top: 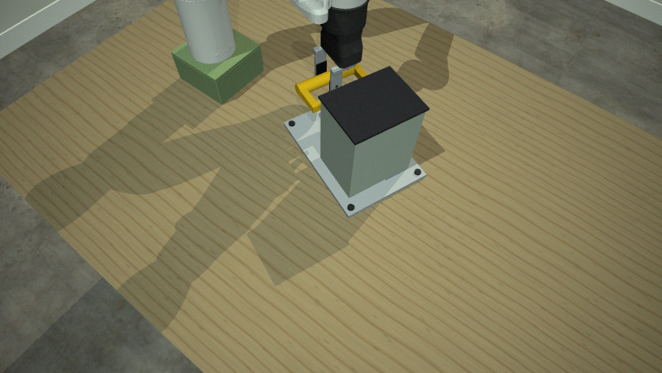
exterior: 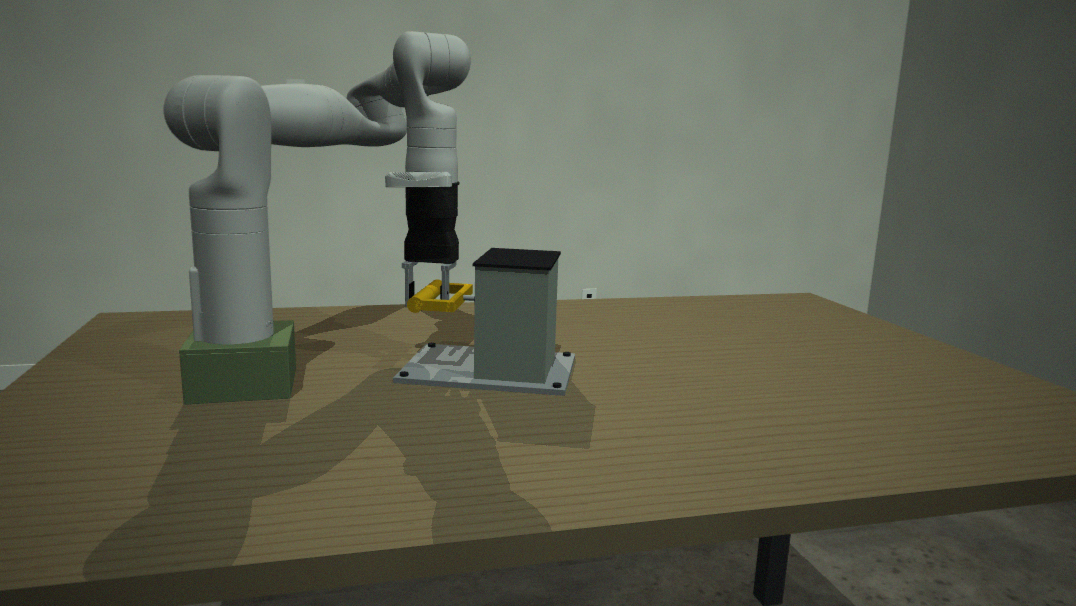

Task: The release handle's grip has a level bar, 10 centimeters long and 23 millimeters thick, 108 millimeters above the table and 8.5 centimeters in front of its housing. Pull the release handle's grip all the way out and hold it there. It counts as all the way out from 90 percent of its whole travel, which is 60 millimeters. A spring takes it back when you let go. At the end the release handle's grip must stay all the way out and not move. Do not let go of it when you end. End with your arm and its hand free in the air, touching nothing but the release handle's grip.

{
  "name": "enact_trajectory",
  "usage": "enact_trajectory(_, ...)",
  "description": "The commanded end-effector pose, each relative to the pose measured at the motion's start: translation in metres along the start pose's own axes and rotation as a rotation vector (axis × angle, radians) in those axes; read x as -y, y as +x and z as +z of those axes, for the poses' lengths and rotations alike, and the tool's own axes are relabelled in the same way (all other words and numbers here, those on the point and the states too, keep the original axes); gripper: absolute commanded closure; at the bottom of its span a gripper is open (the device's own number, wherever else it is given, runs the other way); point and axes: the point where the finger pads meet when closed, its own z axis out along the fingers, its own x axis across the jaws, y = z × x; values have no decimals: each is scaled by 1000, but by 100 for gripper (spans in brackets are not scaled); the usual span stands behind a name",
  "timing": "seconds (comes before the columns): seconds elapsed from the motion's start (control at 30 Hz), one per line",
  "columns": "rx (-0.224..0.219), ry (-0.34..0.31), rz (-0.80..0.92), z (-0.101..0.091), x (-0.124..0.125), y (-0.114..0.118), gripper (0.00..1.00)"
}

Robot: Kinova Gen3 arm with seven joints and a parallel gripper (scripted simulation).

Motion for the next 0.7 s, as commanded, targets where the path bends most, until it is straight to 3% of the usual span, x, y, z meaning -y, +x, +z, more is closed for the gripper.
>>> enact_trajectory(0.0,4,-1,-7,1,1,-2,9)
enact_trajectory(0.43,4,-1,-7,1,1,-2,9)
enact_trajectory(0.47,4,-1,-7,1,1,-2,100)
enact_trajectory(0.67,4,-1,-7,1,1,-2,100)
